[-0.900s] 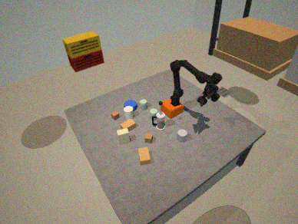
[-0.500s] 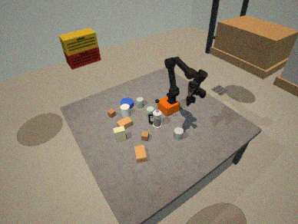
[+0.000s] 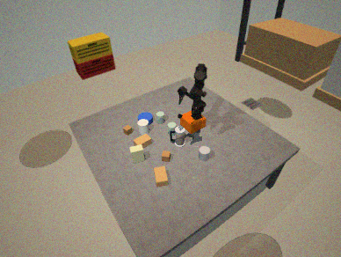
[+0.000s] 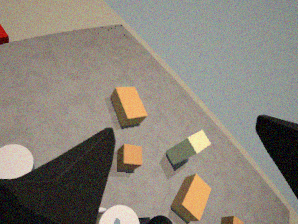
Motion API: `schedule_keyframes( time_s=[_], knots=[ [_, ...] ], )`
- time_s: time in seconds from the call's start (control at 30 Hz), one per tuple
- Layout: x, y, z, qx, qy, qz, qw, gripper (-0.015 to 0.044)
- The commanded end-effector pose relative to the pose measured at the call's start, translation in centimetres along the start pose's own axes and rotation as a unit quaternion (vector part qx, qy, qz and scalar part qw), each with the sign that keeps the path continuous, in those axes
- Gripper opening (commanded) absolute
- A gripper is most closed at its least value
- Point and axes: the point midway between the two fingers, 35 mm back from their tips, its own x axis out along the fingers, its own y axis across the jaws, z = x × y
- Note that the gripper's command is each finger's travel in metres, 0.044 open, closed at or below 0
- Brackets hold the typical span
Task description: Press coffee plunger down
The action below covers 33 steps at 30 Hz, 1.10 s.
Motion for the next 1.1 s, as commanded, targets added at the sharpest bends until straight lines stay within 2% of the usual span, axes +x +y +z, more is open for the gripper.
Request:
schedule_keyframes(
  time_s=[0.0,0.23,0.6,1.07],
  knots=[
    [-1.3,-1.1,-3.3,0.125,0.022,0.010,0.992,0.0440],
    [-5.1,-1.6,-7.7,0.336,0.043,0.005,0.941,0.0440],
    [-2.6,1.8,-11.9,0.341,0.043,0.005,0.939,0.0440],
    [-1.2,1.8,-11.9,0.341,0.043,0.005,0.939,0.0440]
  ],
)
